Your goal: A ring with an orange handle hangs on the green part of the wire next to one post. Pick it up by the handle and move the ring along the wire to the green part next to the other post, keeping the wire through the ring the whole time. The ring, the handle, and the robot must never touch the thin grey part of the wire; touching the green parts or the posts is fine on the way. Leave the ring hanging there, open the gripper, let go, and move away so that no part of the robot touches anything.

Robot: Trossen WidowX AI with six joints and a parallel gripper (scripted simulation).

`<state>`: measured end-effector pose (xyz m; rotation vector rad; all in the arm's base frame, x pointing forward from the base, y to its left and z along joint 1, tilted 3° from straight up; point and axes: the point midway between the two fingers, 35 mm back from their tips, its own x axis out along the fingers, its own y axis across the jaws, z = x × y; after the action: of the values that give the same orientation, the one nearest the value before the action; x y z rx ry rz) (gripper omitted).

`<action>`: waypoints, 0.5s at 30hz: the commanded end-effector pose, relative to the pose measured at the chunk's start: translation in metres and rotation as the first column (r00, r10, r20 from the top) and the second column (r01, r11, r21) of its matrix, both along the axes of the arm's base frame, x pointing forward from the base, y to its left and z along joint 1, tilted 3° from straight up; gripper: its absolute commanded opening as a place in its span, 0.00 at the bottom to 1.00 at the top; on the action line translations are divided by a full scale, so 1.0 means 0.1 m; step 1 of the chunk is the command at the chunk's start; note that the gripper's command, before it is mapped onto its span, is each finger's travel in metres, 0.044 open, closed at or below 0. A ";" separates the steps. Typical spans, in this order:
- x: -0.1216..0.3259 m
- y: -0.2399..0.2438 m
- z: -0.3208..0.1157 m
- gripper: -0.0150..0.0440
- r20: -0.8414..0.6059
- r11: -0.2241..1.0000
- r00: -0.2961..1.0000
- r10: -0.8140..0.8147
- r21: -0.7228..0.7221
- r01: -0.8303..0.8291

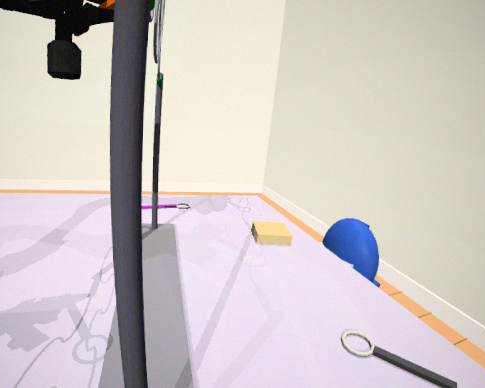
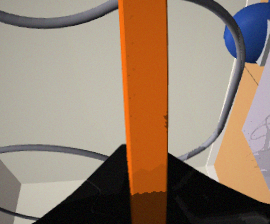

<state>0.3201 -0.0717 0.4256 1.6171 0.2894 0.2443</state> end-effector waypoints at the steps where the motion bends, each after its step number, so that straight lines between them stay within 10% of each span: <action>1: 0.00 0.00 0.13 0.00 0.011 0.997 1.000 0.006 0.072 -0.006; 15: -0.01 -0.04 0.26 0.00 0.004 0.998 1.000 0.007 0.061 -0.008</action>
<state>0.3195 -0.0760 0.4504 1.6988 0.2762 0.2660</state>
